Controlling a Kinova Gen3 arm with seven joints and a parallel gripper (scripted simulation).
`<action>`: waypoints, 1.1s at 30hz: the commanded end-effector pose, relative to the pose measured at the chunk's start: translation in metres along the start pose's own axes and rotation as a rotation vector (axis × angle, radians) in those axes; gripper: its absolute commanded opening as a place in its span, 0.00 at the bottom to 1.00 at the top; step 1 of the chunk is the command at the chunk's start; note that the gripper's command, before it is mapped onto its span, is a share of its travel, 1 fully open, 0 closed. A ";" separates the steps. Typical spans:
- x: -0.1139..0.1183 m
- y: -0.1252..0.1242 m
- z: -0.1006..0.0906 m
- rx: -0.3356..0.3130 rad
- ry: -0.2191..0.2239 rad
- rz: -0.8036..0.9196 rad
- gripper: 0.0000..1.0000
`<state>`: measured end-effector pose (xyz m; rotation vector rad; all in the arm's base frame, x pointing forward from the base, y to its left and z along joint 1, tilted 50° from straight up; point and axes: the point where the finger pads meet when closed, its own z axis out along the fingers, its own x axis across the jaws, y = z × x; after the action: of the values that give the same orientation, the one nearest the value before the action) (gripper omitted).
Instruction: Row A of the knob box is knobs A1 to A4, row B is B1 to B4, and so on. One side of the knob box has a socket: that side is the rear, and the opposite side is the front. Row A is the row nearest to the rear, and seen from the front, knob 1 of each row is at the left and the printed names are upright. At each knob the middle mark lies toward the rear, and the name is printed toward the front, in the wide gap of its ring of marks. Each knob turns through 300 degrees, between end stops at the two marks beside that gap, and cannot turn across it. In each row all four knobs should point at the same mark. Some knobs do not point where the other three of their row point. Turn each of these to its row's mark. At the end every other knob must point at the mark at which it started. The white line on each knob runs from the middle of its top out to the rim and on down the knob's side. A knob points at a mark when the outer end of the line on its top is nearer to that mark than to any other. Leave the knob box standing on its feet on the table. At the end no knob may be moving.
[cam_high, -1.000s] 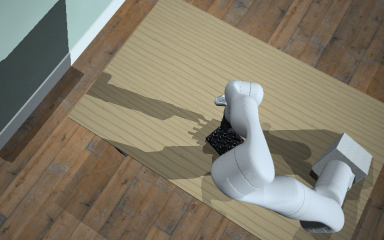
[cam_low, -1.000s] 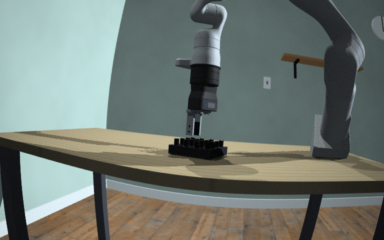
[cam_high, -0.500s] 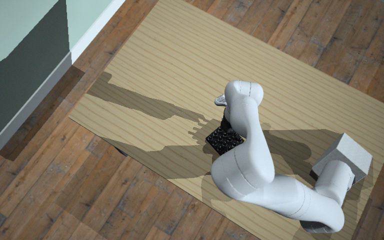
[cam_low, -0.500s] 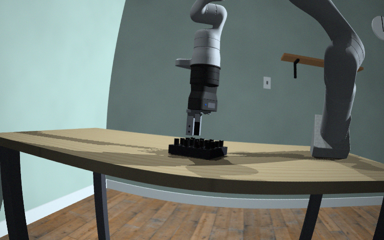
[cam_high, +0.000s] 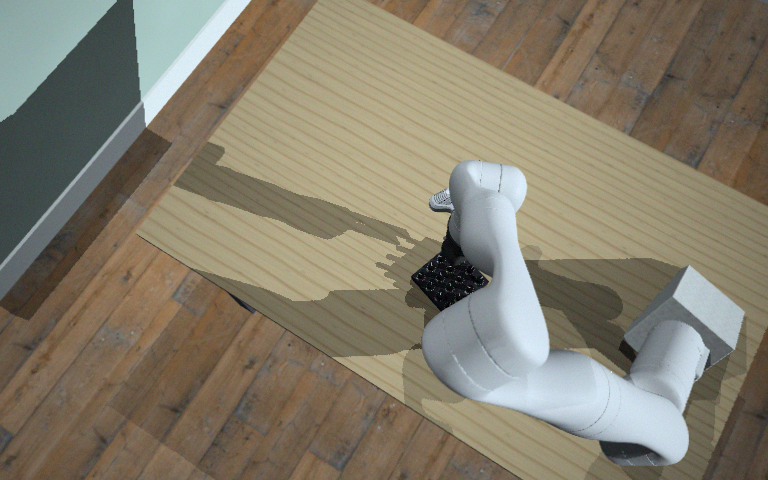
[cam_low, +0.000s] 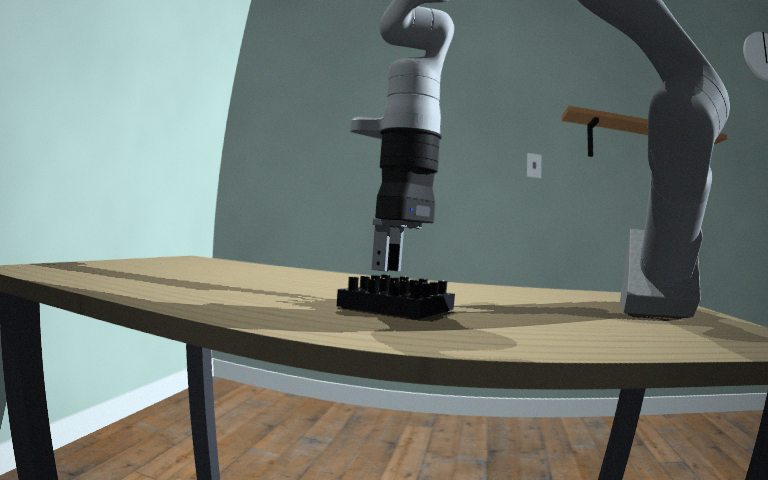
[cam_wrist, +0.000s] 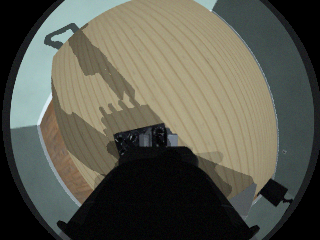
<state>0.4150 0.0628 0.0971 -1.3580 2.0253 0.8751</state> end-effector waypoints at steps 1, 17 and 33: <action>0.000 -0.001 -0.001 0.002 0.000 0.000 0.46; 0.000 -0.001 0.005 0.002 0.000 0.000 0.46; 0.000 -0.001 0.013 0.002 0.000 0.000 0.46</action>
<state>0.4165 0.0727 0.0887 -1.3576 2.0254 0.8729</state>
